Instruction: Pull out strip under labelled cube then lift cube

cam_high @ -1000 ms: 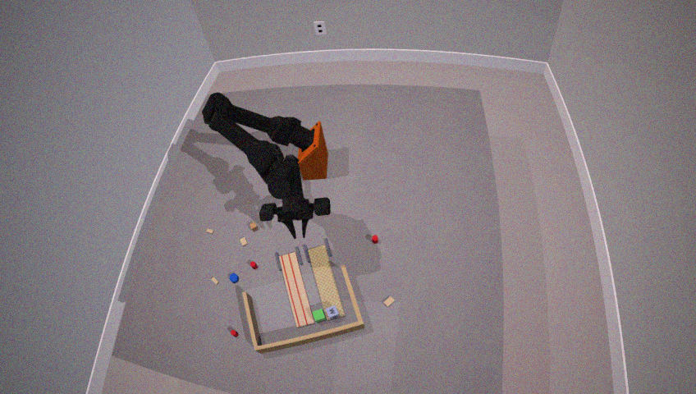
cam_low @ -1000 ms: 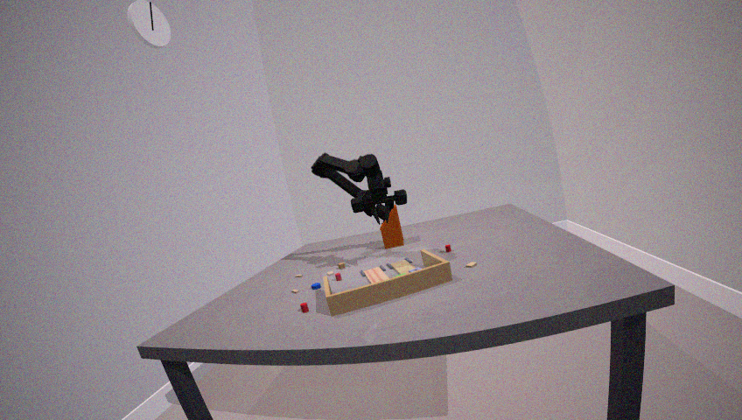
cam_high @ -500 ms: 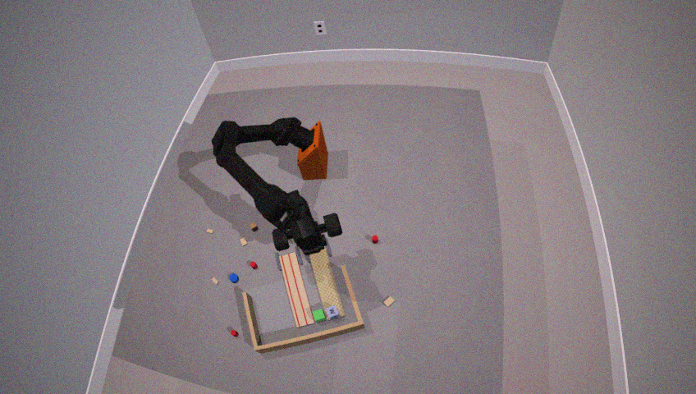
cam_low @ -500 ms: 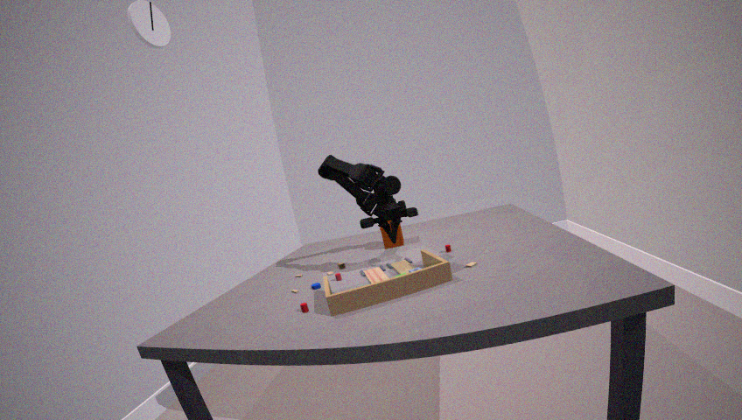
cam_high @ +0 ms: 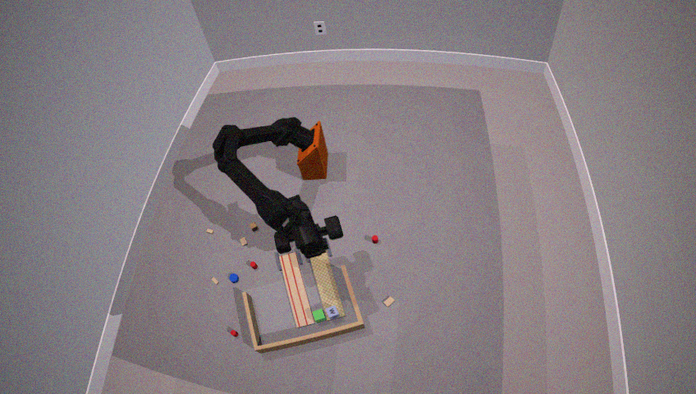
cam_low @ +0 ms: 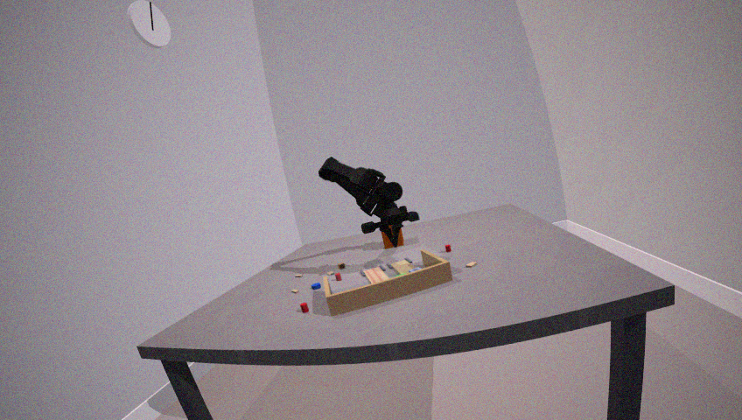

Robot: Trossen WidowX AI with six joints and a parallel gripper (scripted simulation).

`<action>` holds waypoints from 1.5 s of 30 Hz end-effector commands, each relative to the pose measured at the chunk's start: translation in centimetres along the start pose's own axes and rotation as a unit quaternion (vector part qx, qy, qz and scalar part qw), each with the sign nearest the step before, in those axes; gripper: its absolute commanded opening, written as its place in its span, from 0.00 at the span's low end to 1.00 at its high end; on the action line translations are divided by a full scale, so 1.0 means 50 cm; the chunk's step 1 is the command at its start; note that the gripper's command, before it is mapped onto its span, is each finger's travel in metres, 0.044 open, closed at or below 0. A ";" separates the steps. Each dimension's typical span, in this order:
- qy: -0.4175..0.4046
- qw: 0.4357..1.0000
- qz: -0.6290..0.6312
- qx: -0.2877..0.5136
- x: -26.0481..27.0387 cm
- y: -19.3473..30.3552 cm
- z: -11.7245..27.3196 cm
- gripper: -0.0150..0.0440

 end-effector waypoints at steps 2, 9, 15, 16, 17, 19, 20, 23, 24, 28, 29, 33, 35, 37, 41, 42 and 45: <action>0.000 1.000 0.006 0.005 0.006 0.002 -0.022 0.25; 0.000 1.000 0.006 0.005 0.006 0.002 -0.045 0.25; 0.001 1.000 0.006 0.005 0.006 0.003 -0.065 0.25; 0.001 1.000 0.006 0.005 0.006 0.004 -0.069 0.25; 0.001 1.000 0.006 0.005 0.006 0.004 -0.072 0.25; 0.001 1.000 0.006 0.005 0.006 0.005 -0.079 0.25; 0.001 1.000 0.006 0.005 0.006 0.005 -0.082 0.25; 0.001 1.000 0.006 0.005 0.006 0.006 -0.092 0.25; 0.001 1.000 0.006 0.005 0.006 0.007 -0.095 0.25; 0.002 1.000 0.006 0.005 0.006 0.009 -0.108 0.25; 0.002 1.000 0.006 0.005 0.006 0.010 -0.111 0.25; 0.002 1.000 0.006 0.006 0.005 0.012 -0.122 0.25; 0.002 1.000 0.006 0.006 0.005 0.012 -0.123 0.25; 0.002 1.000 0.006 0.006 0.005 0.012 -0.123 0.25; 0.002 1.000 0.006 0.006 0.005 0.012 -0.123 0.25; 0.002 1.000 0.006 0.006 0.005 0.012 -0.123 0.25; 0.002 1.000 0.006 0.006 0.005 0.012 -0.123 0.25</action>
Point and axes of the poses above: the point midway between the two fingers, 35 mm back from their tips, its own z axis back along the fingers, its own x axis across the jaws, y = z × x, the point moved 7 cm from there along z, back along the fingers, and after that the axes turned 2 degrees about -z, right-handed, at the moved point
